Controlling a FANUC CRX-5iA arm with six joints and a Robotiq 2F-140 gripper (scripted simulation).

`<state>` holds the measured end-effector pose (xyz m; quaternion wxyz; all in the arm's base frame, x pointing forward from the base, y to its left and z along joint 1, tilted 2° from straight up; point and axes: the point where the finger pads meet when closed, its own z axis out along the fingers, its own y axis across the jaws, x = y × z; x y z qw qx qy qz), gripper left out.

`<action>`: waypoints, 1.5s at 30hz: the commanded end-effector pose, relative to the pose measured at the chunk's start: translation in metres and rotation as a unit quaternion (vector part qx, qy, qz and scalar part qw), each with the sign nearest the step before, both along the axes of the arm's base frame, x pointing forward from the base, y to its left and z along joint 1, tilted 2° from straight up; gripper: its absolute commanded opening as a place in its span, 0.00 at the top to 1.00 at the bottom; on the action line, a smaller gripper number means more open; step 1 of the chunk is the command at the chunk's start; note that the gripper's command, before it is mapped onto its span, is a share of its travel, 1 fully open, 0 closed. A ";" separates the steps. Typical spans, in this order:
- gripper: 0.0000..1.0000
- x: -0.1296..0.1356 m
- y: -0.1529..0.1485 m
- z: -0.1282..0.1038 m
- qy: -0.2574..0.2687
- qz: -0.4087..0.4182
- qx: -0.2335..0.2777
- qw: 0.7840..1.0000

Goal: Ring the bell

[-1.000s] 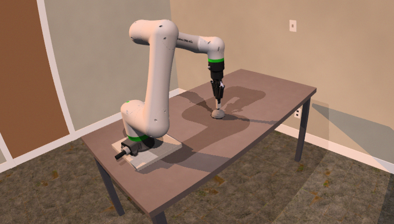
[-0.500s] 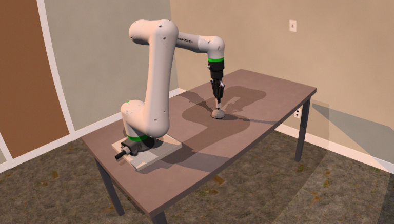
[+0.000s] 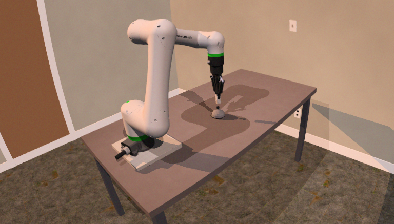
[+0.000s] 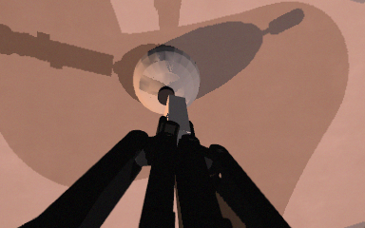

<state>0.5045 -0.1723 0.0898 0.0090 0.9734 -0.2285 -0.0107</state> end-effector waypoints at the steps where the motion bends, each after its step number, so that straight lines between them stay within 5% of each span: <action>1: 1.00 0.000 0.000 0.011 0.000 0.000 0.000 1.000; 17: 1.00 0.001 0.000 0.037 0.000 0.000 0.000 1.000; 45: 1.00 0.001 0.000 0.038 0.000 0.000 0.000 1.000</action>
